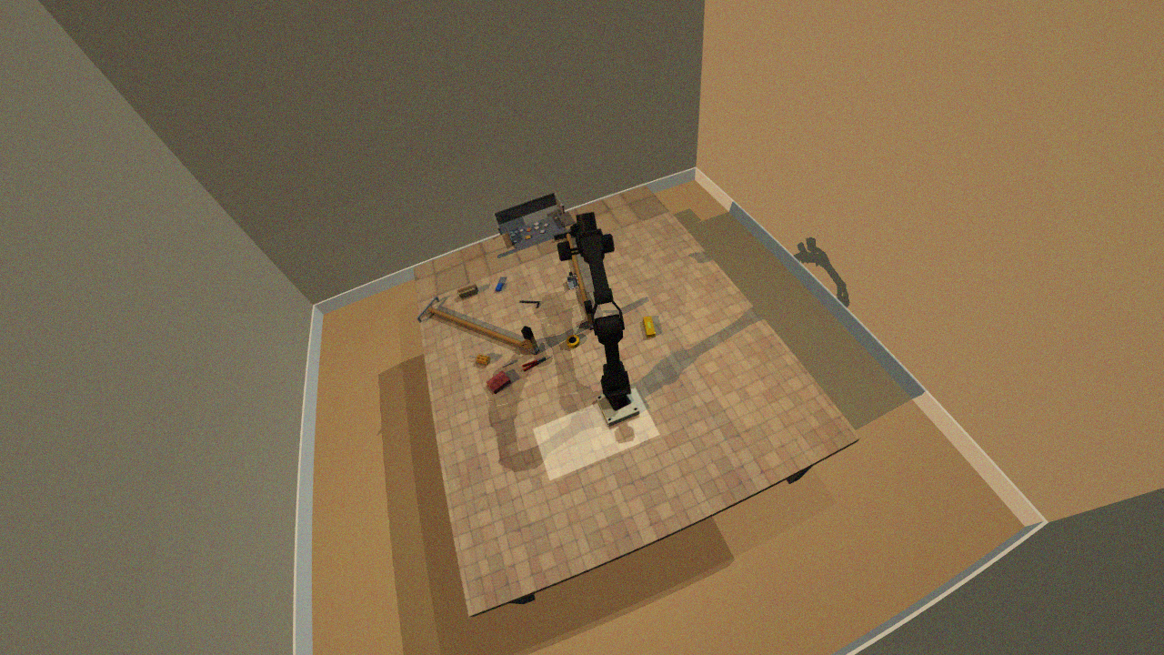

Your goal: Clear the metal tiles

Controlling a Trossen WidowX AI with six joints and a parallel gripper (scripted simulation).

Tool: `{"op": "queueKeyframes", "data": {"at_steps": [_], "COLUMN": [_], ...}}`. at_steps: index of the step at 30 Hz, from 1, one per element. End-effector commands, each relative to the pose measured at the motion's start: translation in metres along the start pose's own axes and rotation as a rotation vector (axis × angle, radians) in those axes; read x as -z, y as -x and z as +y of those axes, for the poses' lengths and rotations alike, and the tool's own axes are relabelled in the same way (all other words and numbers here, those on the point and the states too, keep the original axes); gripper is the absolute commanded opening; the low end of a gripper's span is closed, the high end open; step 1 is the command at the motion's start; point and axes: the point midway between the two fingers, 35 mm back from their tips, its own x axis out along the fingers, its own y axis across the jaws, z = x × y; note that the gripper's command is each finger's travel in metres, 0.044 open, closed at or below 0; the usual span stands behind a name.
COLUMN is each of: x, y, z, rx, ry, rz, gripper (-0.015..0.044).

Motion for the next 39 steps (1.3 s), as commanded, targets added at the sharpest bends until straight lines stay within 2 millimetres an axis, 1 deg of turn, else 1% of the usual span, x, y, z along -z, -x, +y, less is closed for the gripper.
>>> {"op": "queueKeyframes", "data": {"at_steps": [1,19,39], "x": [-0.001,0.004,0.02], "y": [0.015,0.073,0.131], "z": [0.003,0.011,0.022], "rx": [-0.011,-0.04,-0.067], "ry": [0.012,0.048,0.098], "rz": [-0.036,-0.179,-0.338], "gripper": [0.044,0.044,0.044]}}
